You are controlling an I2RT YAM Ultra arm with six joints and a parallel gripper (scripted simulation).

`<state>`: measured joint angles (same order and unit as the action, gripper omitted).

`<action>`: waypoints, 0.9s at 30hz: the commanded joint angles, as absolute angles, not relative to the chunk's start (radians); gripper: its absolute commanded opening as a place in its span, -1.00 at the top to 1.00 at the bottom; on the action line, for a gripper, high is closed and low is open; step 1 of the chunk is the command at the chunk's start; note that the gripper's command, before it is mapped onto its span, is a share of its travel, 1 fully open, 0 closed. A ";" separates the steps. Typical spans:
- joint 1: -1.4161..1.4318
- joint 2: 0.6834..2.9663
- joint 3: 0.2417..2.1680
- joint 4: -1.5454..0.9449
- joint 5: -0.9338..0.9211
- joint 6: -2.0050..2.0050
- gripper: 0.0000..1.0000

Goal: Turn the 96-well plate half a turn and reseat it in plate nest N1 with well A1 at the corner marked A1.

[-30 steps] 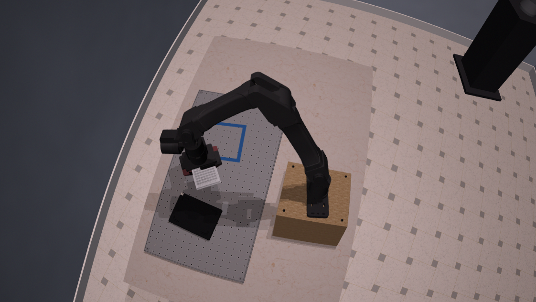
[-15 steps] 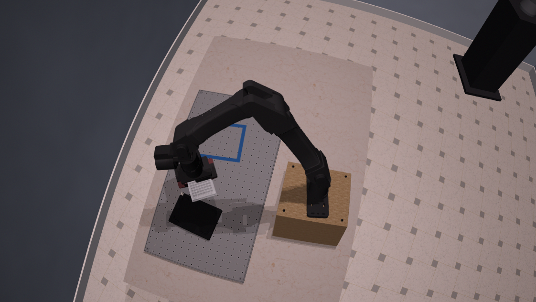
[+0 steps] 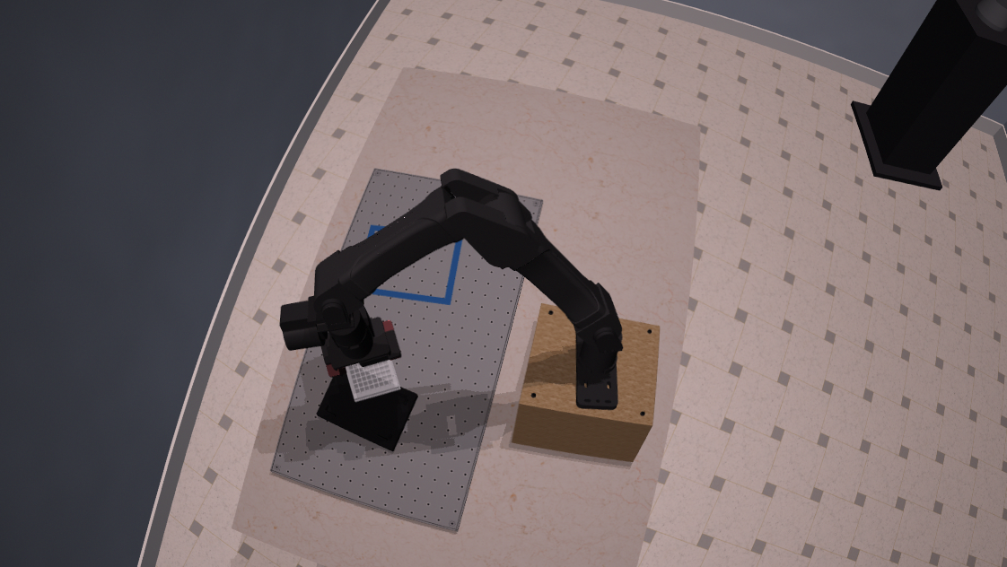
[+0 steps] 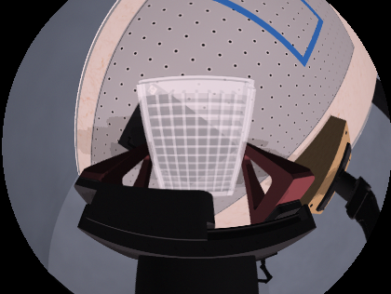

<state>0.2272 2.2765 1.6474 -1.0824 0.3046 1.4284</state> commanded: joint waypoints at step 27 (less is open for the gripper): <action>0.362 2.362 1.831 -1.160 0.296 1.581 1.00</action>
<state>0.3534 2.3970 1.7969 -1.1427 0.2863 1.5681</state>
